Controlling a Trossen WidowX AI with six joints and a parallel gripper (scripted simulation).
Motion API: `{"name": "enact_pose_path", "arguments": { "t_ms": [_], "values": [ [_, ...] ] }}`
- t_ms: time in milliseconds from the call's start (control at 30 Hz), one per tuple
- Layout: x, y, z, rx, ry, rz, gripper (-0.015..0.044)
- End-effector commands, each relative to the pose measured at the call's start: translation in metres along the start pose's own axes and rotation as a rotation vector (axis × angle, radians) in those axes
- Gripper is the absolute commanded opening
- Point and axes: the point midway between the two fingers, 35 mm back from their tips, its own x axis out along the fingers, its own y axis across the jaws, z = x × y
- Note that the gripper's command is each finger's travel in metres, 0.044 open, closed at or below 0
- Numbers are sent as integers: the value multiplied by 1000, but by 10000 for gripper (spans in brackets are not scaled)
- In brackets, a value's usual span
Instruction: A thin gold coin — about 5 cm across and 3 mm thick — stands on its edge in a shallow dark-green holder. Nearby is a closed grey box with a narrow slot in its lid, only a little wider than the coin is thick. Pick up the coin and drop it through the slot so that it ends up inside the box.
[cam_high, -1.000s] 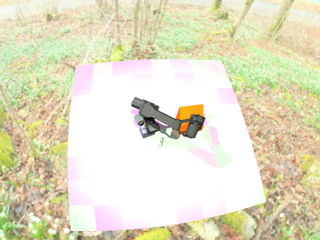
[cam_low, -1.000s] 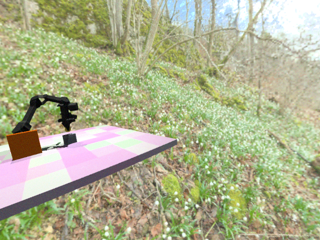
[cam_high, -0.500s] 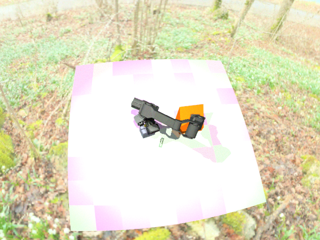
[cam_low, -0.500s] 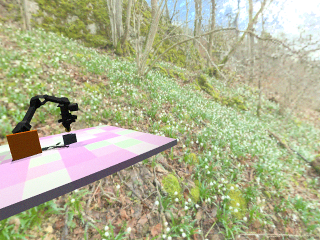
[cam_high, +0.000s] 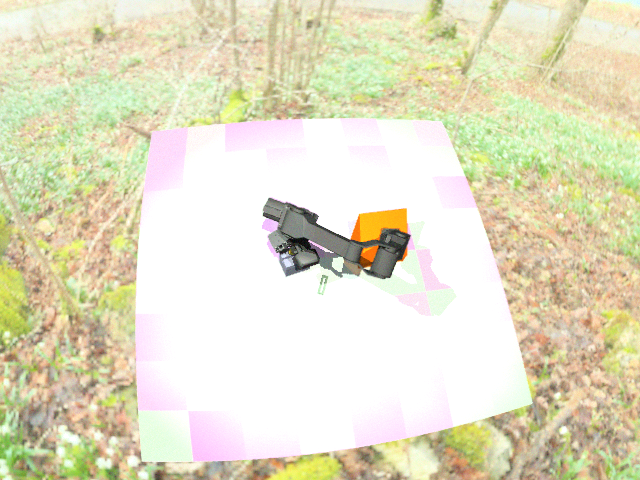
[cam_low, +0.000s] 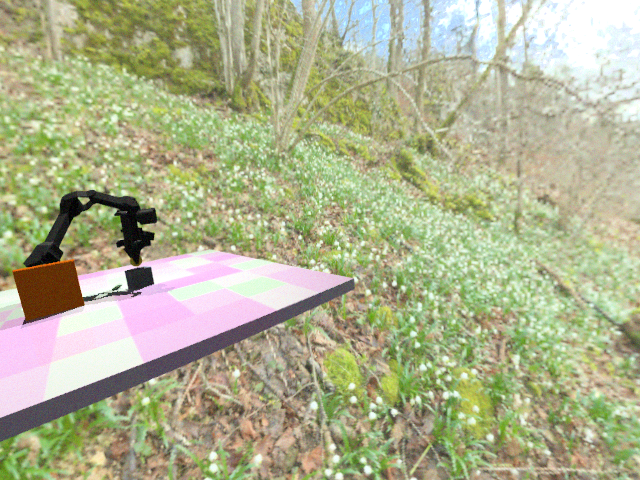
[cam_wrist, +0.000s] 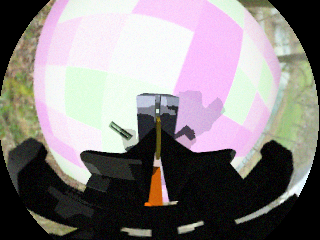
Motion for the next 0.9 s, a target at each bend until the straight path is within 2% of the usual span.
{"name": "enact_pose_path", "arguments": {
  "t_ms": [0, 500, 700, 867],
  "values": [
    [3, 0, 0, 4, -2, 4, 0],
    [9, 0, -1, 6, -2, 4, 0],
    [6, 0, 0, 1, -1, -1, 157],
    [6, 0, 0, 1, -1, -1, 161]
  ]
}}
